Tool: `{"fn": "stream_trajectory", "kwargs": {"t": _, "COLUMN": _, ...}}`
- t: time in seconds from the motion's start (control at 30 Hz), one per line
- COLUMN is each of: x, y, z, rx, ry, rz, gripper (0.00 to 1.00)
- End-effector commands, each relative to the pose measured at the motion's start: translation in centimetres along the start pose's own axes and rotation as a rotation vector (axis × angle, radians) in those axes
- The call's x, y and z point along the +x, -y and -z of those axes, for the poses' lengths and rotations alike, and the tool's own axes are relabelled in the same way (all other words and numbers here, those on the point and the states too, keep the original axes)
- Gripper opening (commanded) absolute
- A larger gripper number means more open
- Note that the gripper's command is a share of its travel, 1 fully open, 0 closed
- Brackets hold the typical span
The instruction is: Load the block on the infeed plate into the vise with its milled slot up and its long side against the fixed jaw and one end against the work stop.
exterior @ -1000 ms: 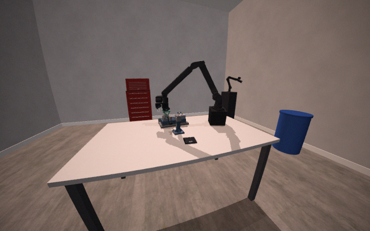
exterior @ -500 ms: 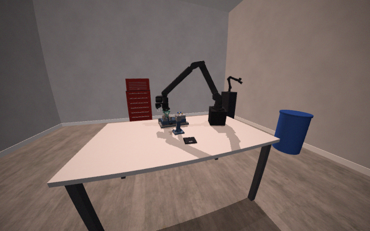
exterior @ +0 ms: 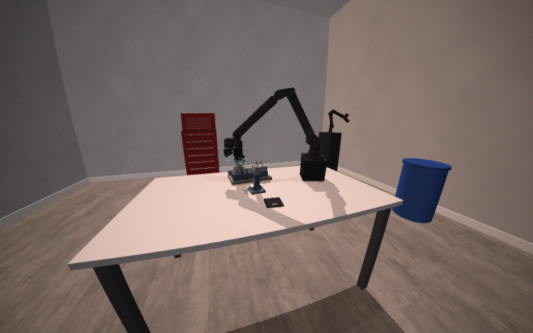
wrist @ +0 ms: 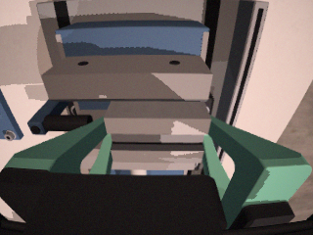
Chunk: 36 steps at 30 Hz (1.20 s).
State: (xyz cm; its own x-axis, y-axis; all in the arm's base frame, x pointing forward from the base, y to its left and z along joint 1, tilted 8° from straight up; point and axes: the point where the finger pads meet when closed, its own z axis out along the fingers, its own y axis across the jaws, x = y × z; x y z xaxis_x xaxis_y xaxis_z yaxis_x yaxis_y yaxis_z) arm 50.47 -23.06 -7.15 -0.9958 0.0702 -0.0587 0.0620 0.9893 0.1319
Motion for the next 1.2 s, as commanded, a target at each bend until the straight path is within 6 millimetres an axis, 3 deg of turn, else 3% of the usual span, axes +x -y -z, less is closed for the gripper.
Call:
{"fn": "stream_trajectory", "kwargs": {"t": 0.0, "x": -0.99, "y": -0.22, "z": 2.15, "rx": 0.012, "ry": 0.034, "rz": 0.014, "gripper": 0.0}}
{"fn": "stream_trajectory", "kwargs": {"t": 1.17, "x": -0.98, "y": 0.35, "z": 2.08, "rx": 0.016, "ry": 0.042, "rz": 0.01, "gripper": 0.0}}
